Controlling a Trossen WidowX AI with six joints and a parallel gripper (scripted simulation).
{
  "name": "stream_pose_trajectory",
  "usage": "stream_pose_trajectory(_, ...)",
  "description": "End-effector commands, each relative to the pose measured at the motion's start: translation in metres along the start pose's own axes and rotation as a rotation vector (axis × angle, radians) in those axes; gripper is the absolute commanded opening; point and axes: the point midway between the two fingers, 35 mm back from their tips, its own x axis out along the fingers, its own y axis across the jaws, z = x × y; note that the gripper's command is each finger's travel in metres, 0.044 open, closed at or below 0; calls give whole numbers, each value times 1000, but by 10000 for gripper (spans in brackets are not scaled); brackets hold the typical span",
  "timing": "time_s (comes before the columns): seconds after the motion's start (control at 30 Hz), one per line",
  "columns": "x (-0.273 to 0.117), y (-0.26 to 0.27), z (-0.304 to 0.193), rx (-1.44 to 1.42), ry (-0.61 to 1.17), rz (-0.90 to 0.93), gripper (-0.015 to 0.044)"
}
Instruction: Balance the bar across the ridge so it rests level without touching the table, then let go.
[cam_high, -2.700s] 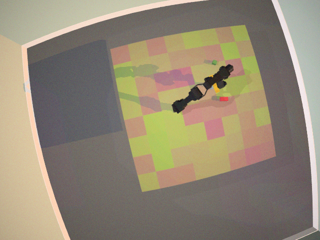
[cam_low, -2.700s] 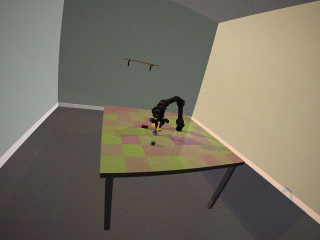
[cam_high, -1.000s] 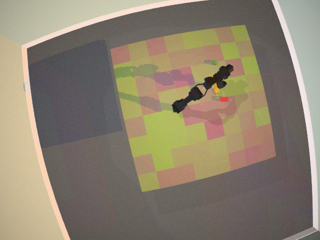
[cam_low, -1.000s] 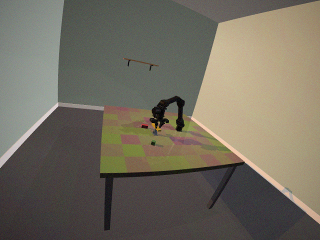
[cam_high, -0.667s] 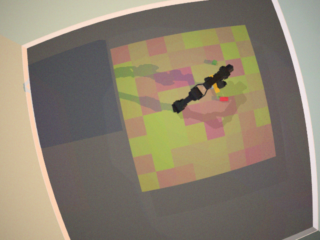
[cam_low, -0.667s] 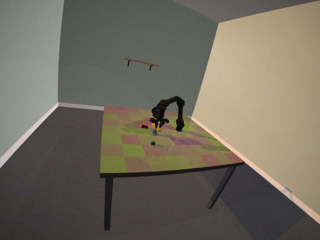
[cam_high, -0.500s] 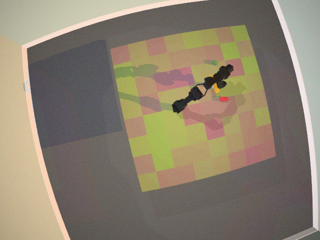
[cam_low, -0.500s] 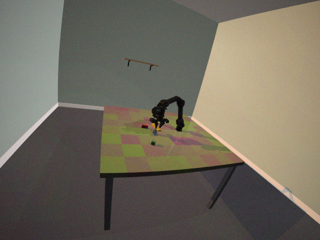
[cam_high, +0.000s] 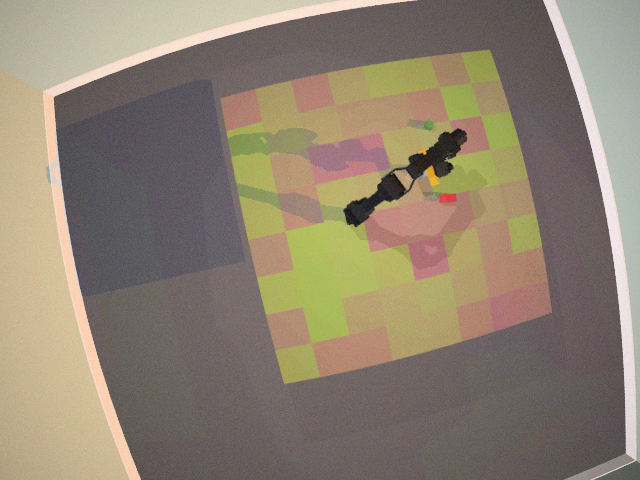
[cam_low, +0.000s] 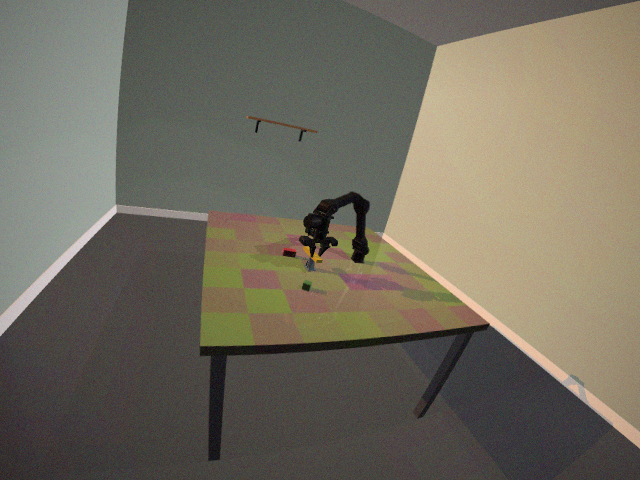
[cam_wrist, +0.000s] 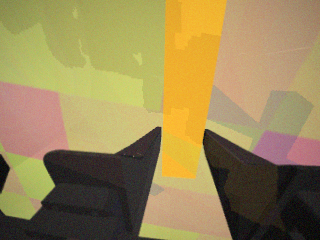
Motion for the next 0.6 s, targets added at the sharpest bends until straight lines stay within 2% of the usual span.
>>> stream_pose_trajectory(0.0,0,0,0,0,0,0,185)
stream_pose_trajectory(0.23,0,0,0,0,0,0,185)
stream_pose_trajectory(0.57,0,0,0,0,0,0,440)
